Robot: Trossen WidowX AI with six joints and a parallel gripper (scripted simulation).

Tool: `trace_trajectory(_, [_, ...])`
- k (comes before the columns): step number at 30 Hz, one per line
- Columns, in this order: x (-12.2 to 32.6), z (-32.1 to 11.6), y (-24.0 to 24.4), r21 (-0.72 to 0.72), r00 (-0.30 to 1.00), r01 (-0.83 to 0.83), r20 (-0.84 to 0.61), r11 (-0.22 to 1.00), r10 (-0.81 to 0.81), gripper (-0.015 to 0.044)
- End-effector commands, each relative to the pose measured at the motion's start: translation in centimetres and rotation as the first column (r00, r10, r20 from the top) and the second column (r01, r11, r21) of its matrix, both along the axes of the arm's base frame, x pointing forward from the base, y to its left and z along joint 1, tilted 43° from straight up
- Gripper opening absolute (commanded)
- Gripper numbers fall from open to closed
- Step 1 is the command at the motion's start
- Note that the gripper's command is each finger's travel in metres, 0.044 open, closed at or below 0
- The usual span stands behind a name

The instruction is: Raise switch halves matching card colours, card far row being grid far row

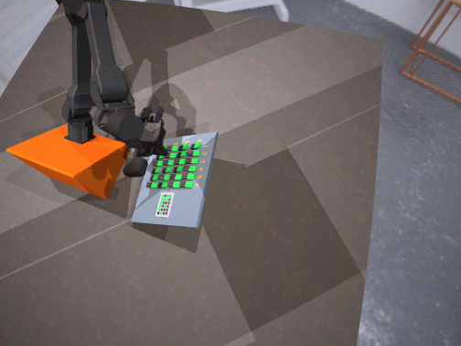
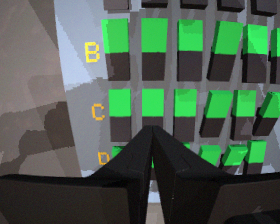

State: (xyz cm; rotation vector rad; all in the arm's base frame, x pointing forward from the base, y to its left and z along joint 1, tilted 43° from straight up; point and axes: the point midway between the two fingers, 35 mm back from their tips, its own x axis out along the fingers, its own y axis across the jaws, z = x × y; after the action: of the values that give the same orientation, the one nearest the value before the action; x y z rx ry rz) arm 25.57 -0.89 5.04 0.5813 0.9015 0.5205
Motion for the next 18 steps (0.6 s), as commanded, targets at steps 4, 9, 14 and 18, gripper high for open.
trace_trajectory(4, [0.00,-0.18,0.06,0.000,1.000,0.002,-0.006,1.000,-0.002,0.0000])
trace_trajectory(9, [0.03,-0.22,0.10,0.000,1.000,0.002,-0.006,1.000,-0.002,0.0000])
trace_trajectory(14, [0.06,-0.26,0.15,0.000,1.000,0.002,-0.006,1.000,-0.002,0.0000])
trace_trajectory(18, [0.09,-0.29,0.18,0.000,1.000,0.002,-0.006,1.000,-0.002,0.0000])
